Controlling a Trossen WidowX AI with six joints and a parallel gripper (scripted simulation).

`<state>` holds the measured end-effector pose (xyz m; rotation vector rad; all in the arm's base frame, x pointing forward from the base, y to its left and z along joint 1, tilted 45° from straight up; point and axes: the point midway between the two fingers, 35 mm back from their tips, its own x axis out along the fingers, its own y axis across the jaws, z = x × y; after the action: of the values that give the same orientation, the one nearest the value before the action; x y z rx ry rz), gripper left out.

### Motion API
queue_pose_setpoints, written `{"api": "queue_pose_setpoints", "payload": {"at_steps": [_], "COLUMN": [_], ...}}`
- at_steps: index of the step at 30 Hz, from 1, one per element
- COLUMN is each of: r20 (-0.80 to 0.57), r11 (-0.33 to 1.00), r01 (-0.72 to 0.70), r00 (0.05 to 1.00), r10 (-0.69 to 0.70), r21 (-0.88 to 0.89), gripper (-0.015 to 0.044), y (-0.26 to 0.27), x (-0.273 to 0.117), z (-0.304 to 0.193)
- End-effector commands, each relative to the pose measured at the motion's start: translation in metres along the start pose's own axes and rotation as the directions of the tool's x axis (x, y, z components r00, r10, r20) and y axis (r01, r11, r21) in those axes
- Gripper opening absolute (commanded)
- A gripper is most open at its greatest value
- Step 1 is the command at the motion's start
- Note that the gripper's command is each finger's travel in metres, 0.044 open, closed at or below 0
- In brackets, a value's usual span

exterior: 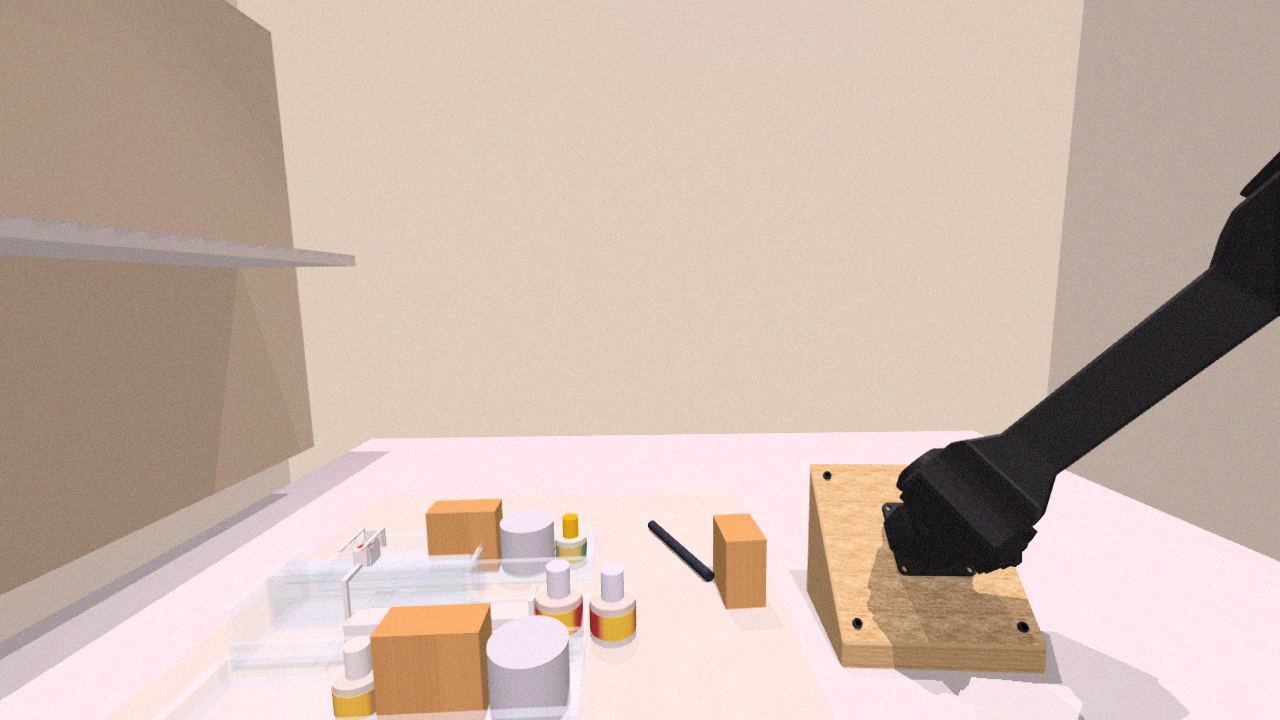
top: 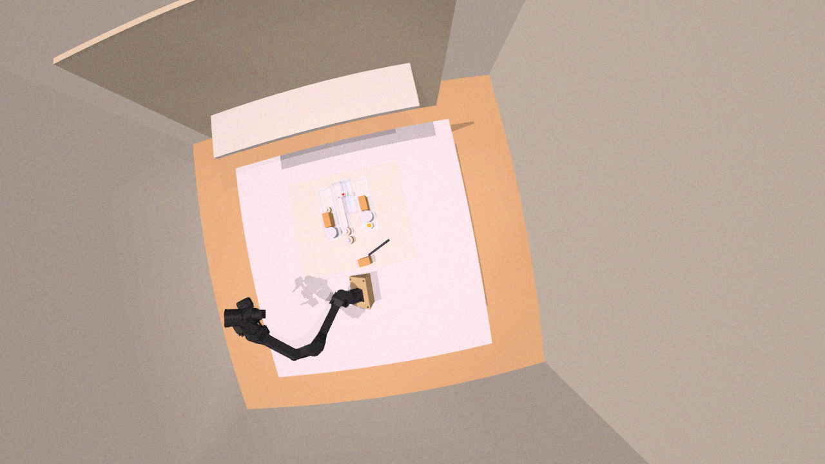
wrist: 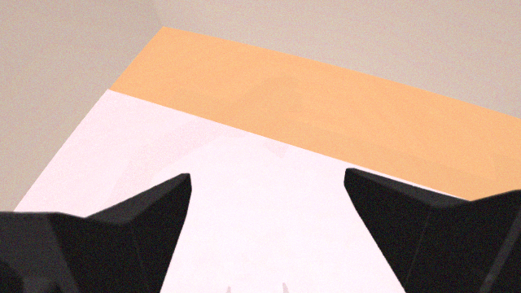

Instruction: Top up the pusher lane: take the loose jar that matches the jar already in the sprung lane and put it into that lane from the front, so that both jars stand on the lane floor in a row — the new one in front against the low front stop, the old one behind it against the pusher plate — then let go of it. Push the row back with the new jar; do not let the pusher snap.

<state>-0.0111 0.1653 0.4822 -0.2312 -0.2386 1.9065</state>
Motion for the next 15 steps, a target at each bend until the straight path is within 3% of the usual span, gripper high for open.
{"api": "queue_pose_setpoints", "payload": {"at_steps": [1,9,15], "r20": [-0.003,-0.174,-0.339], "r11": [1.0,0.94,0.782], "r01": [0.006,0.263,0.452], "r00": [1.0,0.958,0.883], "r10": [-0.006,-0.227,-0.324], "r21": [0.005,0.22,0.429], "gripper": [0.0426,0.044,0.044], "y": [-0.002,-0.088,-0.144], "x": [0.0,-0.009,-0.034], "z": [-0.001,-0.062,-0.132]}}
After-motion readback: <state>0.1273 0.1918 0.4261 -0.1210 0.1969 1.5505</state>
